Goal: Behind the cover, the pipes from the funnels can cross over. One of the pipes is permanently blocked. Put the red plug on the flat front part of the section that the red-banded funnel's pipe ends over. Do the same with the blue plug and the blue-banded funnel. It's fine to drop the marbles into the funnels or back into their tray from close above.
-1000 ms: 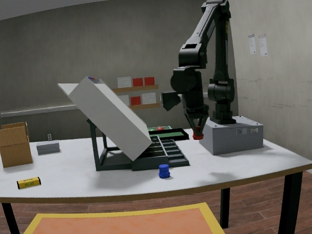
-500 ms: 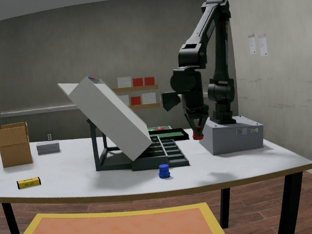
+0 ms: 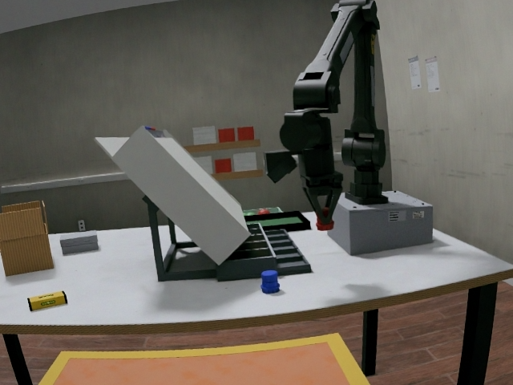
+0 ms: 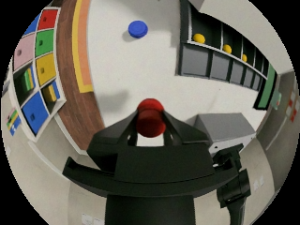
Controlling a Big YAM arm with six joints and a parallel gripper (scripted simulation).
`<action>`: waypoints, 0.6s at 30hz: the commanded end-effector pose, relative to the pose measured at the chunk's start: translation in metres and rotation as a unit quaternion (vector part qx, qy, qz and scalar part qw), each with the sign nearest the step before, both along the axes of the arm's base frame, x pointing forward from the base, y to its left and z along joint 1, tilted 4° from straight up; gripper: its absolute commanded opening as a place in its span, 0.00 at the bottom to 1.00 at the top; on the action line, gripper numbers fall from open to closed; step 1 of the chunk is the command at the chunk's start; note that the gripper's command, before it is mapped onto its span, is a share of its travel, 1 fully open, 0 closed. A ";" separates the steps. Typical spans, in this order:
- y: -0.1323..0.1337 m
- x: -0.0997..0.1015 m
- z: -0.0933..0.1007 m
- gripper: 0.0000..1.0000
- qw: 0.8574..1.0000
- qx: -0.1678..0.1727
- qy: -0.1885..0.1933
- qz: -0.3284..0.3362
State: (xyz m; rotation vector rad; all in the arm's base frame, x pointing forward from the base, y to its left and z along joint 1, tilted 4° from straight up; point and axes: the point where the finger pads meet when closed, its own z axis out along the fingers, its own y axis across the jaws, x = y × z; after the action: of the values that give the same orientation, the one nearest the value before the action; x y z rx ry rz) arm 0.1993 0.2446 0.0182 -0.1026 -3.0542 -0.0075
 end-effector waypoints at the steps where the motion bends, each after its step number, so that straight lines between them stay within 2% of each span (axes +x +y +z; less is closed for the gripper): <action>1: 0.017 0.021 0.013 0.00 1.000 0.012 -0.010 -0.002; 18: 0.021 0.028 0.016 0.00 1.000 0.001 -0.002 0.000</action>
State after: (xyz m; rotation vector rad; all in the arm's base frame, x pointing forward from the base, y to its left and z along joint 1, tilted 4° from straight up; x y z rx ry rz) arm 0.2067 0.2506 0.0237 -0.0976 -3.0361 0.0249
